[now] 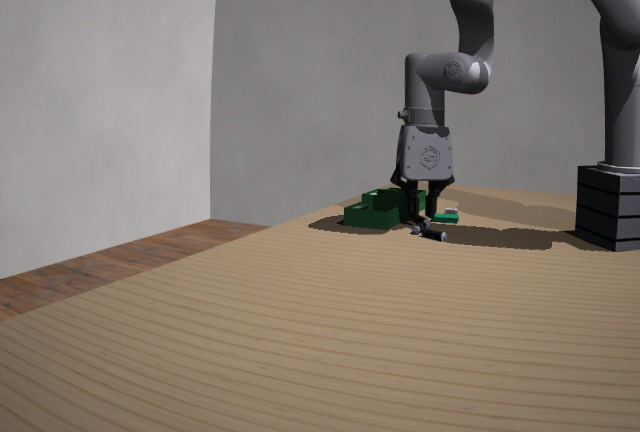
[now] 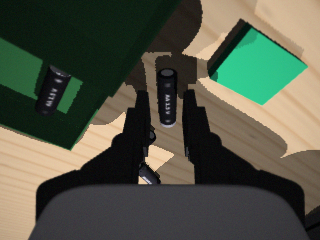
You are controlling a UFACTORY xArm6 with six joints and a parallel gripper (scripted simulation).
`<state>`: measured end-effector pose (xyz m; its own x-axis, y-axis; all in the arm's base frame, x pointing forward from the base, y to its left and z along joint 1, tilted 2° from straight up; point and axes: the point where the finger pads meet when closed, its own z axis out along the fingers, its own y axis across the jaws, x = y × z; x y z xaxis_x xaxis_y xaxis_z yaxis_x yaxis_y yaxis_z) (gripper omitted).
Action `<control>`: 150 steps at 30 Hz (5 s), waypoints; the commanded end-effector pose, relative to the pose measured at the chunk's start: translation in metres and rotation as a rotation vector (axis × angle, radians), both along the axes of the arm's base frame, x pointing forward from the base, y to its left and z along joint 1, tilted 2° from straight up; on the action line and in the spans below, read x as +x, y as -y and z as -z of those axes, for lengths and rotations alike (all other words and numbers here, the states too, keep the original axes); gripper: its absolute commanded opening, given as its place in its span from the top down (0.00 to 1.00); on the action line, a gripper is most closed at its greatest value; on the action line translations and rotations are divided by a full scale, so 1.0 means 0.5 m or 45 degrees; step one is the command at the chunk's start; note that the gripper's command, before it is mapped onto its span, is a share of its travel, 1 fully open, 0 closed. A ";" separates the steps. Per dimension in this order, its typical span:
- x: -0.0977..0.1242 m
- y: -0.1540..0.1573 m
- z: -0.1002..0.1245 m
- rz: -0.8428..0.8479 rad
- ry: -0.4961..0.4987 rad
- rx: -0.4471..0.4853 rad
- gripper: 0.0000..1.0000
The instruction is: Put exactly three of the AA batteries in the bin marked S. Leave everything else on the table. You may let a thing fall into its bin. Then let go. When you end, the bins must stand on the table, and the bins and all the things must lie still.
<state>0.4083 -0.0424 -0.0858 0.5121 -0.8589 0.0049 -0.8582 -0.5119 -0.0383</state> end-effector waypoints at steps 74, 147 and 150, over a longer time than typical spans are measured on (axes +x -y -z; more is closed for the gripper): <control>-0.003 0.002 -0.100 0.000 0.003 0.000 1.00; 0.160 -0.044 -0.104 0.862 -0.010 0.032 1.00; 0.160 -0.044 -0.096 0.862 -0.010 0.032 1.00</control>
